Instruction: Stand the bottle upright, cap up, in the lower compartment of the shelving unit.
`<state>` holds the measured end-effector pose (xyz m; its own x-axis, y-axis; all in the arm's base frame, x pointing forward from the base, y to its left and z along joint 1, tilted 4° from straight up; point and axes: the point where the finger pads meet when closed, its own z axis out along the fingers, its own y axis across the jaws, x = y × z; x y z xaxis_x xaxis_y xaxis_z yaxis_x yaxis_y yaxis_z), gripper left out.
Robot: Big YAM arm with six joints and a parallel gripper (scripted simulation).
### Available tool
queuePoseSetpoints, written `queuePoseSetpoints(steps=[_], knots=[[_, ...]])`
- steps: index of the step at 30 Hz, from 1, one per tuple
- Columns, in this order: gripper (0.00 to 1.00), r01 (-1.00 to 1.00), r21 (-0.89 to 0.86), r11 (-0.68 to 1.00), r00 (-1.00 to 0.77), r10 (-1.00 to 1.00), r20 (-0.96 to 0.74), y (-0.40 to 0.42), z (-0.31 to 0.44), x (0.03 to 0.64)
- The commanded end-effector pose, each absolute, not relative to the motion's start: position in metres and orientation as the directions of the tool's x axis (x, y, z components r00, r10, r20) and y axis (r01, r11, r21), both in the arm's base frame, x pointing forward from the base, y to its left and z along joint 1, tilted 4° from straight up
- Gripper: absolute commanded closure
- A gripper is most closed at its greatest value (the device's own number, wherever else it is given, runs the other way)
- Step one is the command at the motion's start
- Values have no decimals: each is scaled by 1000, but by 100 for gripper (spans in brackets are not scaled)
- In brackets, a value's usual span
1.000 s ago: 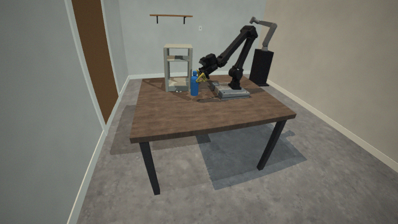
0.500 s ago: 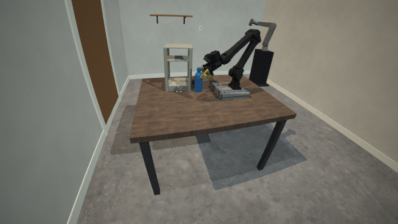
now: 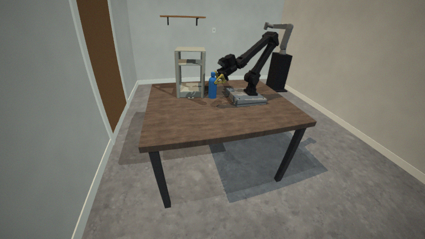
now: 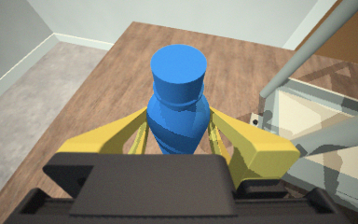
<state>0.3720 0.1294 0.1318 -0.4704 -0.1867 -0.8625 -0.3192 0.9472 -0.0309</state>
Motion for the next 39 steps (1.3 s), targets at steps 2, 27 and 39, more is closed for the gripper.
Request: queuePoseSetpoints(steps=[2,27,39], knots=[[56,-323,-23,946,-418,-164,-894,138,161,381],[56,-323,-24,946,-423,-167,-891,132,146,367],[56,-322,-22,946,-394,-155,-906,136,164,378]])
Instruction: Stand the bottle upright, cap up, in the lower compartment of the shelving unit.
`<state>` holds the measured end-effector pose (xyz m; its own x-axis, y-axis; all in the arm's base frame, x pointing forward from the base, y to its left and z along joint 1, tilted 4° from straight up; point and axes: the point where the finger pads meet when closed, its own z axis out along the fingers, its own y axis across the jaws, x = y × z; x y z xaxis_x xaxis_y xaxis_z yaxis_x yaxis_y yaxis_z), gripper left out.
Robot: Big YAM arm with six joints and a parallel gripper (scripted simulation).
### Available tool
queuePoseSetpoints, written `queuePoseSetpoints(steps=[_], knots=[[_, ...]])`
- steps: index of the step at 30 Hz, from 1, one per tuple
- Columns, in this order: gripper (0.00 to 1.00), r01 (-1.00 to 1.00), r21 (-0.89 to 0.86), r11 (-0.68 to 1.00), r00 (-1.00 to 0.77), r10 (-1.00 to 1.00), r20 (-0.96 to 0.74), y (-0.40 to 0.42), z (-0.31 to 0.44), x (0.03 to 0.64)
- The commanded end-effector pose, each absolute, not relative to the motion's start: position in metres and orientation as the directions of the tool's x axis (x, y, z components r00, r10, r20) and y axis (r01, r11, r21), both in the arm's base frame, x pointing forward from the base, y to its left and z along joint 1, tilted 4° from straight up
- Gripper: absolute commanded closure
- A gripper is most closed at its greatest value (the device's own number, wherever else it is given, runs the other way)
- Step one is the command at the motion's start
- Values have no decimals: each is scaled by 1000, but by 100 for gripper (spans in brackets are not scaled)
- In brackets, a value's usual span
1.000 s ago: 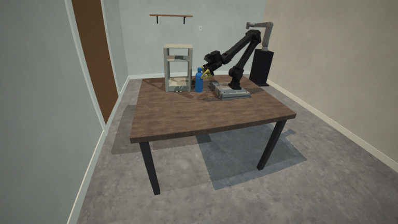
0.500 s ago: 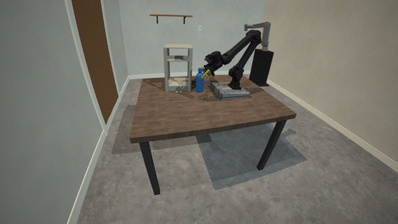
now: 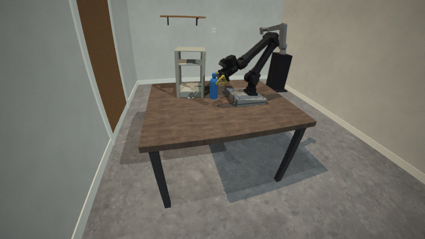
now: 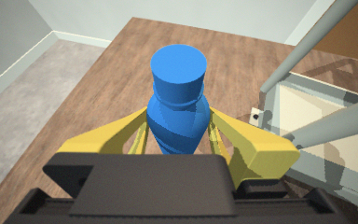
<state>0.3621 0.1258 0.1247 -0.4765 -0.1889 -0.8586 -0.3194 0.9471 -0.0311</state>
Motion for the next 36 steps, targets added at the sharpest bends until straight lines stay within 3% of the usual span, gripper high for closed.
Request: queuePoseSetpoints(steps=[1,17,36], knots=[[56,-322,-22,946,-393,-155,-907,136,164,378],[56,-320,-23,947,-388,-152,-909,135,168,380],[56,-213,-45,976,-452,-139,-881,49,144,368]])
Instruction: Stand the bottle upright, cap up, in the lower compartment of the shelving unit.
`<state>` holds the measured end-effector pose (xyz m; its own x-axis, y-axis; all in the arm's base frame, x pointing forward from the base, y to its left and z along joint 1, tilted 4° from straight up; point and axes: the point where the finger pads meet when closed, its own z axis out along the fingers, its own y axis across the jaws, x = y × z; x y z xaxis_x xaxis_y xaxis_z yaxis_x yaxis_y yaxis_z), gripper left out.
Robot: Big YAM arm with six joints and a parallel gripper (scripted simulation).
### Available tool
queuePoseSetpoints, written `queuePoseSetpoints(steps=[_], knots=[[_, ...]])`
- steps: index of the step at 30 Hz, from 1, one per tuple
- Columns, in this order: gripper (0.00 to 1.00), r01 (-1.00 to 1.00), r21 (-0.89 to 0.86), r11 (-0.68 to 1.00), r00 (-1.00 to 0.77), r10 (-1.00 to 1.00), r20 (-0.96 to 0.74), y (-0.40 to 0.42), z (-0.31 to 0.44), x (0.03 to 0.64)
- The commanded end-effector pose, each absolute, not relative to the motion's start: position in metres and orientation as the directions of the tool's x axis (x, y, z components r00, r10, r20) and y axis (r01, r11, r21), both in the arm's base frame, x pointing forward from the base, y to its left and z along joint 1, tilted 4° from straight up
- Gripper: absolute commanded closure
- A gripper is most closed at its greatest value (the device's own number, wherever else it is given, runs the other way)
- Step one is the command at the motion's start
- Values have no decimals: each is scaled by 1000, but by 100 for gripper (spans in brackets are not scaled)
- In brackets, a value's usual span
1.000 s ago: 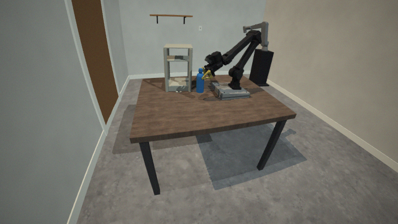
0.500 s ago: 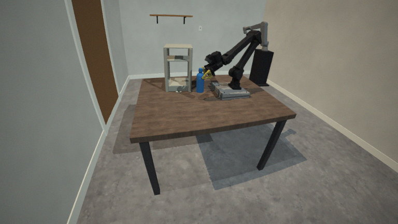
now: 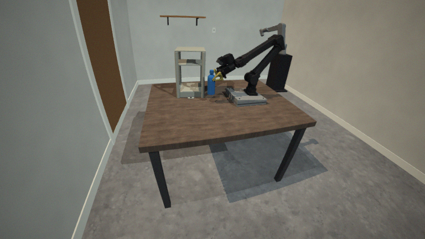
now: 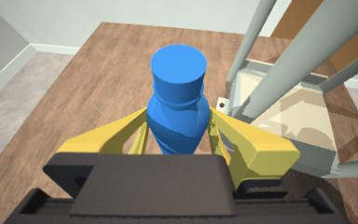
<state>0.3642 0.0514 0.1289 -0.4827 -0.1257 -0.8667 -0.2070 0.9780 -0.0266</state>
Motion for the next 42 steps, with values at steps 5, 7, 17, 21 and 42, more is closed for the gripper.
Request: queuePoseSetpoints(steps=[5,7,17,21,42], knots=[[56,-223,-47,974,-436,-143,-889,54,154,373],[56,-225,-48,973,-431,-143,-891,55,156,374],[56,-227,-43,973,-422,-138,-896,57,161,376],[56,-227,-43,973,-421,-137,-897,57,162,377],[56,-108,-54,993,-457,-98,-884,-22,147,350]])
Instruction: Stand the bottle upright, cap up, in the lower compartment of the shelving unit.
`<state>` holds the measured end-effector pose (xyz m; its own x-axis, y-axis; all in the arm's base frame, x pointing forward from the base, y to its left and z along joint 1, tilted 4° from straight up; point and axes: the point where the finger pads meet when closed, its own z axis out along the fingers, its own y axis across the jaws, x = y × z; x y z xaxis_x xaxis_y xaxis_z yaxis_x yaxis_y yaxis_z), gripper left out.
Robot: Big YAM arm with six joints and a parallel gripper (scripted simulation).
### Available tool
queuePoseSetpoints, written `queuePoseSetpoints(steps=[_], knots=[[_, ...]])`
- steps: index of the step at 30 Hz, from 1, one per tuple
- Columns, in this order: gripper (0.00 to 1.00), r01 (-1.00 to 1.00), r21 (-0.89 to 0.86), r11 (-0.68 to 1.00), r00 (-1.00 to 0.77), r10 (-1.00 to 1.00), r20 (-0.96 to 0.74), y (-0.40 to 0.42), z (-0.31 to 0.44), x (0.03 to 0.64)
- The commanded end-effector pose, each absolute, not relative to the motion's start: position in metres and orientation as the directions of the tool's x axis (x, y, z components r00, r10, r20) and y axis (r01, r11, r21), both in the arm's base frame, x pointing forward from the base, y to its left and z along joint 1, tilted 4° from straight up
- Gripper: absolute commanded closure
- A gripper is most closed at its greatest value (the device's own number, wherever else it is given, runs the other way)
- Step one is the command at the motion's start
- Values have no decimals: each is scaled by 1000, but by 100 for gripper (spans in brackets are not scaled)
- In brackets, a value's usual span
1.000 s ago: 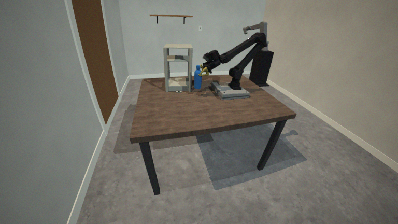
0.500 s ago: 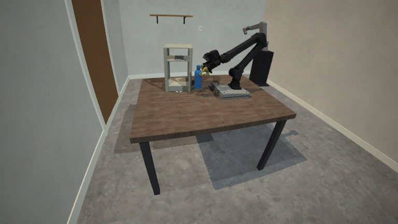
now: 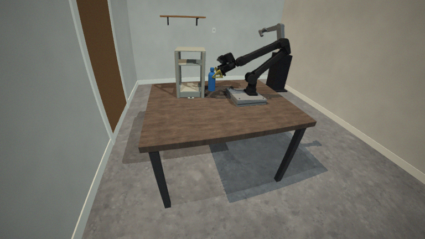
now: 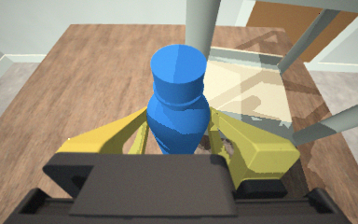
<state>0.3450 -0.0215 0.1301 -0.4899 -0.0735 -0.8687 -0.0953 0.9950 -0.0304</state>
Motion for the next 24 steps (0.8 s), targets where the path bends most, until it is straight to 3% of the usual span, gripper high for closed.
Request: queuePoseSetpoints(steps=[1,24], knots=[[56,-108,-54,993,-457,-98,-884,-22,147,350],[56,-122,-59,991,-420,-106,-901,-17,167,360]])
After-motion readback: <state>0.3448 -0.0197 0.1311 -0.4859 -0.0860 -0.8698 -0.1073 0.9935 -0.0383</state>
